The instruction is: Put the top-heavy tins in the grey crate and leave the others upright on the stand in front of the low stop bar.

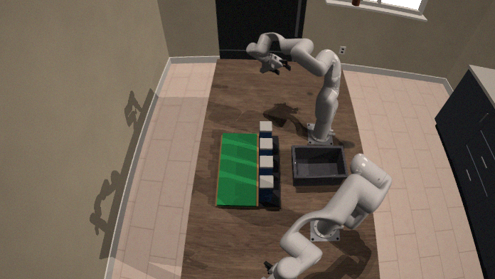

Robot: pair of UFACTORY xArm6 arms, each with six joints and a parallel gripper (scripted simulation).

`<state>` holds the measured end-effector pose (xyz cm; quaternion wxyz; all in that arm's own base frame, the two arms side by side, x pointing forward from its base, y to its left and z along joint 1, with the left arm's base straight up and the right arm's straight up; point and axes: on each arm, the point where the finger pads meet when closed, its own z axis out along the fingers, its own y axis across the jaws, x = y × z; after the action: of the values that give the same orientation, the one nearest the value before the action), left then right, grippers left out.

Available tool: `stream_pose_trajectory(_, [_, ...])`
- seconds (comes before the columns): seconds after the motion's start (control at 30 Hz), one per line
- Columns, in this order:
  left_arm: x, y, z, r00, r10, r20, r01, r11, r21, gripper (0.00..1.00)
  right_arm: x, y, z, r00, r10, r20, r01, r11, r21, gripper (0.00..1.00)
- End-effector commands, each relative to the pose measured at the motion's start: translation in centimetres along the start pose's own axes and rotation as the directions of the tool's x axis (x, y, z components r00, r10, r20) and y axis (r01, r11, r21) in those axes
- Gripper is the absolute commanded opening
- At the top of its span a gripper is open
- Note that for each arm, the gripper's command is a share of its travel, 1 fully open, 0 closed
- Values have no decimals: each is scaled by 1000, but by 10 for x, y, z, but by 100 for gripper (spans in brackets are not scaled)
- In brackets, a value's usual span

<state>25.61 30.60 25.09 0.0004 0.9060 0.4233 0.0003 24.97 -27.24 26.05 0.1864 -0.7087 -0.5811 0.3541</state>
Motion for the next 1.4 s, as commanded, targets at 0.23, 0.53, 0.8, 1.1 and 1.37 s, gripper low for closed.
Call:
stream_pose_trajectory(0.23, [1,0,-2,1000,0,-4,0,1000,0,100,0,4,5,975,211,-73,-216,974,-61,100])
stream_pose_trajectory(0.53, [1,0,-2,1000,0,-4,0,1000,0,100,1,6,8,934,334,-128,-346,935,-79,100])
stream_pose_trajectory(0.8, [1,0,-2,1000,0,-4,0,1000,0,100,1,9,11,864,465,-195,-487,870,-84,100])
stream_pose_trajectory(1.1, [1,0,-2,1000,0,-4,0,1000,0,100,1,11,12,782,568,-256,-602,795,-75,100])
stream_pose_trajectory(1.37, [1,0,-2,1000,0,-4,0,1000,0,100,0,14,14,667,671,-323,-720,693,-46,100])
